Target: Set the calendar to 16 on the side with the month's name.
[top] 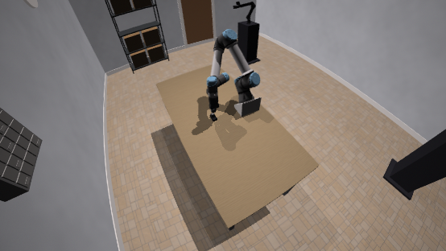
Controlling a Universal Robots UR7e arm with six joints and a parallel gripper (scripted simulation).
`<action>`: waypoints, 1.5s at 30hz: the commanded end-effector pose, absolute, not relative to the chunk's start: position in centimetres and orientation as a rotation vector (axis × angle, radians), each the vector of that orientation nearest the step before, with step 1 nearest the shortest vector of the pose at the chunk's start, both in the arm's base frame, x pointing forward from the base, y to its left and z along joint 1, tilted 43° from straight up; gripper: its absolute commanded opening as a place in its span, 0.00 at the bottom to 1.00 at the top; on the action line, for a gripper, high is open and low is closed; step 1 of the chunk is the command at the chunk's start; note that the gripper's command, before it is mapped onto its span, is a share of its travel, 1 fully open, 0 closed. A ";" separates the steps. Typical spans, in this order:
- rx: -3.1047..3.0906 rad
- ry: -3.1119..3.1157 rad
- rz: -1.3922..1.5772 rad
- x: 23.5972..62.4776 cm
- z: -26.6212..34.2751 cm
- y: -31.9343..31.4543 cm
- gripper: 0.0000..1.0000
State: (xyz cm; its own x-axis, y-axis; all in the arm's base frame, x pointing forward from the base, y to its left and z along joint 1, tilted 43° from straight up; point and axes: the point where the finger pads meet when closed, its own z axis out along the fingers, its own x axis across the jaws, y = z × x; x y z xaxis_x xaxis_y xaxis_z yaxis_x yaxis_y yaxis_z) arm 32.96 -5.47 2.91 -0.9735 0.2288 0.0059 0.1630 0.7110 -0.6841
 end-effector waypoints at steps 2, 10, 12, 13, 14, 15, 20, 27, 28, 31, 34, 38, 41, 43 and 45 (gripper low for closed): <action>-0.324 -2.822 1.115 32.8 2.0 -6.3 0.57; -0.324 -2.822 1.115 32.4 0.1 -8.0 0.57; -0.324 -2.822 1.115 32.3 -0.3 -8.4 0.57; -0.324 -2.822 1.115 32.2 -0.4 -8.5 0.57; -0.324 -2.822 1.115 32.2 -0.6 -8.7 0.57; -0.324 -2.822 1.115 32.2 -0.7 -8.8 0.57; -0.324 -2.822 1.115 32.1 -0.9 -9.0 0.57; -0.324 -2.822 1.115 32.1 -1.0 -9.1 0.57; -0.324 -2.822 1.115 32.1 -1.0 -9.1 0.57; -0.324 -2.822 1.115 32.1 -1.0 -9.1 0.57; -0.324 -2.822 1.115 32.1 -1.0 -9.1 0.57; -0.324 -2.822 1.115 32.1 -1.0 -9.1 0.57; -0.324 -2.822 1.115 32.1 -1.0 -9.1 0.57; -0.324 -2.822 1.115 32.1 -1.0 -9.1 0.57; -0.324 -2.822 1.115 32.1 -1.0 -9.1 0.57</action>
